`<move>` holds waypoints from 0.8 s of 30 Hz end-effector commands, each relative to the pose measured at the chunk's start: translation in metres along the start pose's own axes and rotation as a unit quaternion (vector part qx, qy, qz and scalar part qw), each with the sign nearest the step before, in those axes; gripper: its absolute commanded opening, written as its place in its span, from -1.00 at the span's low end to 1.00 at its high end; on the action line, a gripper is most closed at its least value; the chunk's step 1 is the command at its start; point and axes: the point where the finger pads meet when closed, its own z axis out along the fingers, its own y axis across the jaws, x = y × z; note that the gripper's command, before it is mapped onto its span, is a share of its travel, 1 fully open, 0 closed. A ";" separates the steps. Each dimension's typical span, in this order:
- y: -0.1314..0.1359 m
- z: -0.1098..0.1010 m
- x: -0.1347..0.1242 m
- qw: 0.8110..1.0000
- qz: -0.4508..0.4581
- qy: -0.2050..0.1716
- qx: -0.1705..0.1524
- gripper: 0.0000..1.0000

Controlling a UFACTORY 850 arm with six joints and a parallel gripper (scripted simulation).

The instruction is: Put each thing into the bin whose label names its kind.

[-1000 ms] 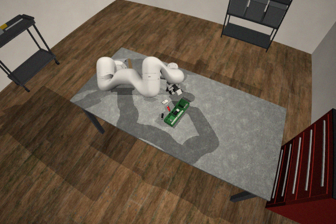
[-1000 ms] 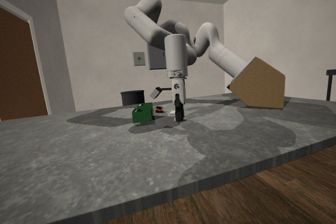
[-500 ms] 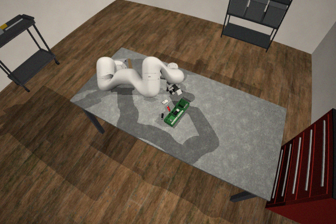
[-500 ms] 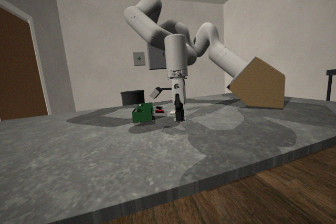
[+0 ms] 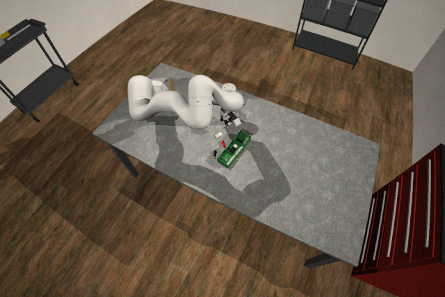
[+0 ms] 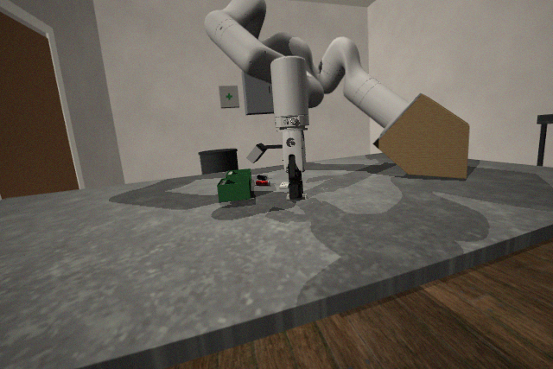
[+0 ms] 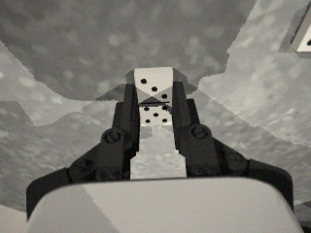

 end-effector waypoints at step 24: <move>0.000 -0.057 0.000 1.000 0.000 0.000 0.000 -1.00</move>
